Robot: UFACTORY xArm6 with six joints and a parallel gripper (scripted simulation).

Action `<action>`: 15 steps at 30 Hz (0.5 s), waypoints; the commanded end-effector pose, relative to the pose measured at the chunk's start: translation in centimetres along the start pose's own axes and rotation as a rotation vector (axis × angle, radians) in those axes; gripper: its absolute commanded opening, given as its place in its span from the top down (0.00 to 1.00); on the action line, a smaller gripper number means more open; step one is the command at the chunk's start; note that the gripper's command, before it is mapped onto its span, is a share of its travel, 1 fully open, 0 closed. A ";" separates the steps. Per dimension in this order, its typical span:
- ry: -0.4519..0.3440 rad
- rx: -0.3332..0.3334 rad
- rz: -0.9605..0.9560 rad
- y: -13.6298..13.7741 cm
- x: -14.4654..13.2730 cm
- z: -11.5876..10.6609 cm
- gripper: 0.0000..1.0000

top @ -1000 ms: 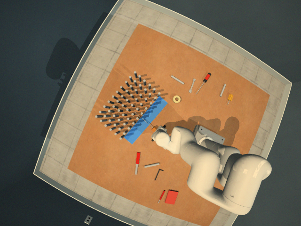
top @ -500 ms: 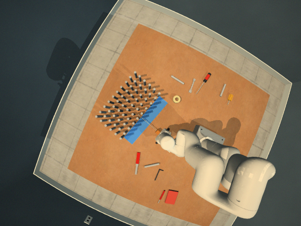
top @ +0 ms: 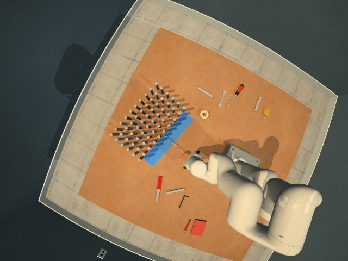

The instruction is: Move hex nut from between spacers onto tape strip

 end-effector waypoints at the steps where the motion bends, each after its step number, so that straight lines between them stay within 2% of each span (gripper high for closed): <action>1: -0.002 -0.002 0.000 -0.1 0.5 -0.1 1.00; 15: -0.002 -0.002 0.000 -0.5 1.6 -0.1 1.00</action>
Point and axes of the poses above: the point where the finger pads meet when closed, its own z axis out along the fingers, its own y axis across the jaws, x = y × z, the point moved 8 cm from there along -z, back along the fingers, and after that the axes turned 13 degrees about z, right-handed, at the moved point
